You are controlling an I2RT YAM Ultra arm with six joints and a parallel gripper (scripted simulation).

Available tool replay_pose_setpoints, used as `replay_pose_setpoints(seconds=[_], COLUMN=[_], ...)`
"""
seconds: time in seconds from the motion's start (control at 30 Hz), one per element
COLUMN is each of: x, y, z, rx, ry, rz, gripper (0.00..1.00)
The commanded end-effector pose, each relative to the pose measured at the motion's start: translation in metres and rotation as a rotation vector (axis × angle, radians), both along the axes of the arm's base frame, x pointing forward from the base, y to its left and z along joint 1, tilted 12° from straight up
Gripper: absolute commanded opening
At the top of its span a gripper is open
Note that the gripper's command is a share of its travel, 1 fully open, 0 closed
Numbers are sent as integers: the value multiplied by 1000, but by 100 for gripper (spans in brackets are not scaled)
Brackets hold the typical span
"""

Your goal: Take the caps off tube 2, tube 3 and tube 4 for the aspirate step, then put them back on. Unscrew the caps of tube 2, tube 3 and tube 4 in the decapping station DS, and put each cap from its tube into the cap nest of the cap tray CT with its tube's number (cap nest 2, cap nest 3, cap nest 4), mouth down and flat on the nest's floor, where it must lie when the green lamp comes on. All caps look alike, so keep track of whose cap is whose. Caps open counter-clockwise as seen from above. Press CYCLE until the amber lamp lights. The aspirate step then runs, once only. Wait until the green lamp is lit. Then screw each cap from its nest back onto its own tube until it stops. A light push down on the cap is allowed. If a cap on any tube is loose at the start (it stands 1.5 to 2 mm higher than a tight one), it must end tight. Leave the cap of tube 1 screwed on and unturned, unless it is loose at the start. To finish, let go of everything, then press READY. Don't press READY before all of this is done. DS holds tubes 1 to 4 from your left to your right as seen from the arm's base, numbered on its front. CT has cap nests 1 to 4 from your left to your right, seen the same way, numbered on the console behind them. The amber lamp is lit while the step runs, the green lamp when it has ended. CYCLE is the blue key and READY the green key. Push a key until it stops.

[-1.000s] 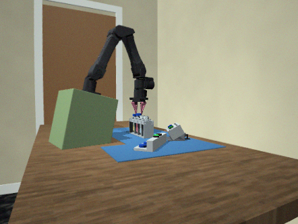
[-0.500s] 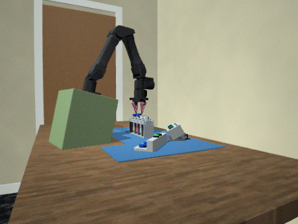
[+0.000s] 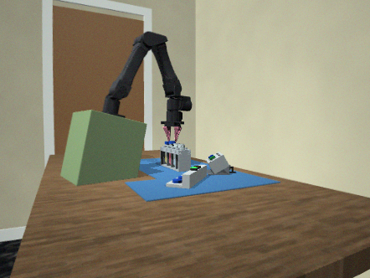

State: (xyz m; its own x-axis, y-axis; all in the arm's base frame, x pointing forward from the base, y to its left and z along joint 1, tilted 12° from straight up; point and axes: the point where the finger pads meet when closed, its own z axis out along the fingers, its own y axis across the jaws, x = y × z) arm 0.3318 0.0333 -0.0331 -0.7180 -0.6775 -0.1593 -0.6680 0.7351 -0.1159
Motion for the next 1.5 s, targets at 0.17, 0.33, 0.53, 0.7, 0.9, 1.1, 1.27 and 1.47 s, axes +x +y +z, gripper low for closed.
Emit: replay_pose_setpoints(seconds=[0.17,0.33,0.53,0.7,0.9,1.1,1.27,1.47], x=[5,5,5,4,5,5,5,5], y=[0,0,0,0,0,0,0,0], z=[2,2,2,2,0,0,0,0], rx=[2,2,2,2,2,2,2,2], ry=[-24,-24,-24,-24,-24,-24,-24,-24], rz=[-1,-1,-1,-1,-1,-1,-1,-1], gripper=[0,0,0,0,49,49,49,49])
